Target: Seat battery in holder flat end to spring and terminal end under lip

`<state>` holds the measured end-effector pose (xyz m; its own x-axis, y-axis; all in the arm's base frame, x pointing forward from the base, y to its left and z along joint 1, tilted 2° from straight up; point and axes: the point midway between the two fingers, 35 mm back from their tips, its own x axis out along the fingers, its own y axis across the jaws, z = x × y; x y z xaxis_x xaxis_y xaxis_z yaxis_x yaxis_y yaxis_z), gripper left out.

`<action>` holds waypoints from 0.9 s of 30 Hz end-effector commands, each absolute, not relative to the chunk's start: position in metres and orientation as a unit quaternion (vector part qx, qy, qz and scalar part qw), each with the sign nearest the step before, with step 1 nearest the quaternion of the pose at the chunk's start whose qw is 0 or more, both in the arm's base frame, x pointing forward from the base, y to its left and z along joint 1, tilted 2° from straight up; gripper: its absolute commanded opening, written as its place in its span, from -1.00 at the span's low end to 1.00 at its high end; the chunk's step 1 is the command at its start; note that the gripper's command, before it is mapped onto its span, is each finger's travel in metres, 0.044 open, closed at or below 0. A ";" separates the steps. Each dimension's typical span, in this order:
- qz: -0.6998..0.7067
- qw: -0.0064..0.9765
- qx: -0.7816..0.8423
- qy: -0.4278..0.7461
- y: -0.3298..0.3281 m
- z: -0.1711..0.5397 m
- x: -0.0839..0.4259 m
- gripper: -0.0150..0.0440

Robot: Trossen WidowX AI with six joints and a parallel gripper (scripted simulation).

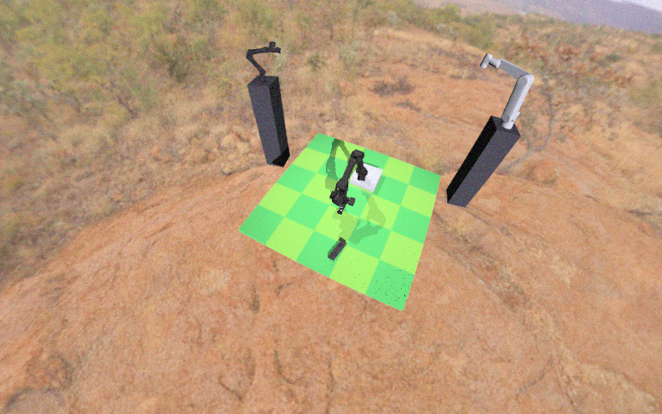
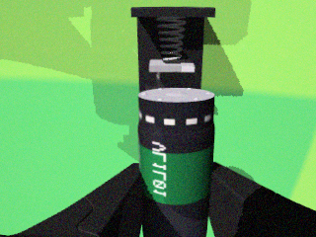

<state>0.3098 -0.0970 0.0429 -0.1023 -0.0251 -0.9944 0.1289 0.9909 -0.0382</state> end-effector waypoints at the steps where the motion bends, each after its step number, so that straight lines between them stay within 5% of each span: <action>1: -0.059 0.643 0.039 0.762 -0.097 0.032 0.308 -0.21; 27: -0.055 0.580 0.048 0.812 -0.099 0.017 0.312 -0.21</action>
